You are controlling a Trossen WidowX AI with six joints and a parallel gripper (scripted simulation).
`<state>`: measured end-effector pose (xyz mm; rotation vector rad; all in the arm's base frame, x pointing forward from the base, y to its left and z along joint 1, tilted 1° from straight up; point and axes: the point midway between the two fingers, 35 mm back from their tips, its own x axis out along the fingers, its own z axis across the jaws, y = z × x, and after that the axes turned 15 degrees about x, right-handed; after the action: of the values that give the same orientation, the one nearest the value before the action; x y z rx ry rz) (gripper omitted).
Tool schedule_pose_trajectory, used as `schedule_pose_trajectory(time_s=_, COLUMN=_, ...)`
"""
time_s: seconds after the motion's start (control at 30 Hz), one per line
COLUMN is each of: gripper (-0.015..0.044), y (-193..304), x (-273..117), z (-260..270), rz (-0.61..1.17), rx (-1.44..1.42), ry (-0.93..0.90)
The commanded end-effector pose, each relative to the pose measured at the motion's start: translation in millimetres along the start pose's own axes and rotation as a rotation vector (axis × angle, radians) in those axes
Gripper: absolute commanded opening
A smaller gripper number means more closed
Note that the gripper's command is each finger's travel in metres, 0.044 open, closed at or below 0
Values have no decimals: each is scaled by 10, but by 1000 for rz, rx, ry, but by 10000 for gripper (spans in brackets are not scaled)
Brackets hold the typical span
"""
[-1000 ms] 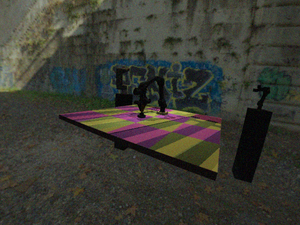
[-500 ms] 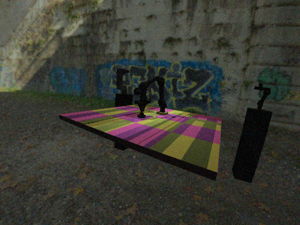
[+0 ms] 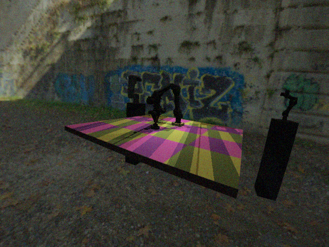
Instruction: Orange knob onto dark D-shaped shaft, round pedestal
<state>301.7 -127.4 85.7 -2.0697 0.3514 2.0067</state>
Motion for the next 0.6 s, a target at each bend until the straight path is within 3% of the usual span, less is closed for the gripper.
schedule_pose_trajectory(time_s=0.0, gripper=0, y=-1, x=-24, z=-33, rz=-1, rx=-7, ry=8)
schedule_pose_trajectory(time_s=0.57, gripper=0, y=-6, x=-17, z=-8, rz=-1, rx=-7, ry=8)
